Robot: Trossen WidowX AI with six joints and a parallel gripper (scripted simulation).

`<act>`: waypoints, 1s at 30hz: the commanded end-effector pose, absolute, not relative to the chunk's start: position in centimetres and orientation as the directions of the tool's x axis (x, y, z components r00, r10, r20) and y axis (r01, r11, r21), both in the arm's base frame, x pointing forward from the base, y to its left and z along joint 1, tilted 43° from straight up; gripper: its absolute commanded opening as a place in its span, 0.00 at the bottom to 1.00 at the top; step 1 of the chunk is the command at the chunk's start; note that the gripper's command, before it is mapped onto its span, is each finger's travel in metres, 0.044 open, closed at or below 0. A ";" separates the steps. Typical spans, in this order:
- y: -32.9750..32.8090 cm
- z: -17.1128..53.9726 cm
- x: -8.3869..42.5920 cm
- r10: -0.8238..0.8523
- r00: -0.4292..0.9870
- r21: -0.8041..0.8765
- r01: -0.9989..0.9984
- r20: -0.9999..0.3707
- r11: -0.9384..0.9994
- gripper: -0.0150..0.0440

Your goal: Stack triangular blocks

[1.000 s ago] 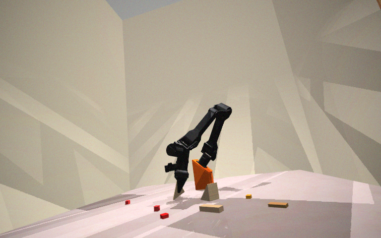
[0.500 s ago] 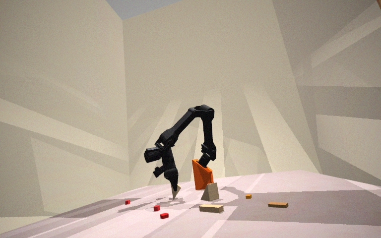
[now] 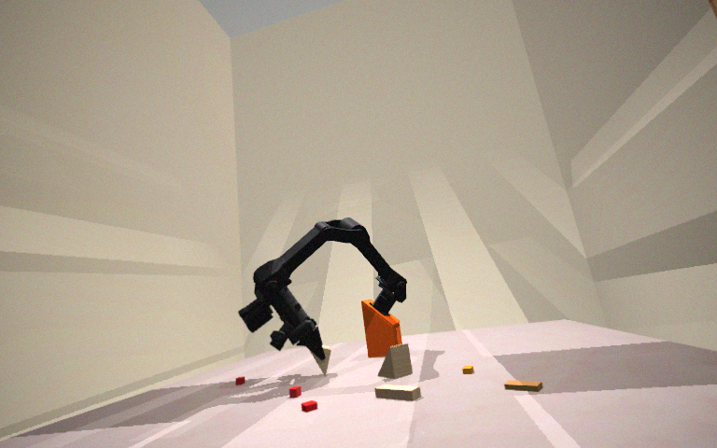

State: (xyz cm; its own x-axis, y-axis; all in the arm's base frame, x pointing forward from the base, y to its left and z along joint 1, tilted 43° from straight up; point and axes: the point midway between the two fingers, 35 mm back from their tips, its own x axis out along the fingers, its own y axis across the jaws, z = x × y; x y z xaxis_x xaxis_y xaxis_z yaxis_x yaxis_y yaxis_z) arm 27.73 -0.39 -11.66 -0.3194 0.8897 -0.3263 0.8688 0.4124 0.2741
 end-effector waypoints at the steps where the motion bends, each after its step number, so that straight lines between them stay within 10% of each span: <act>1: -0.4 -11.7 27.7 0.890 -0.319 0.274 0.869 -0.326 0.412 0.30; 17: -0.4 -11.7 27.7 0.890 -0.319 0.274 0.869 -0.326 0.412 1.00; 30: -1.8 -10.1 28.1 0.889 -0.298 0.265 0.879 -0.346 0.397 1.00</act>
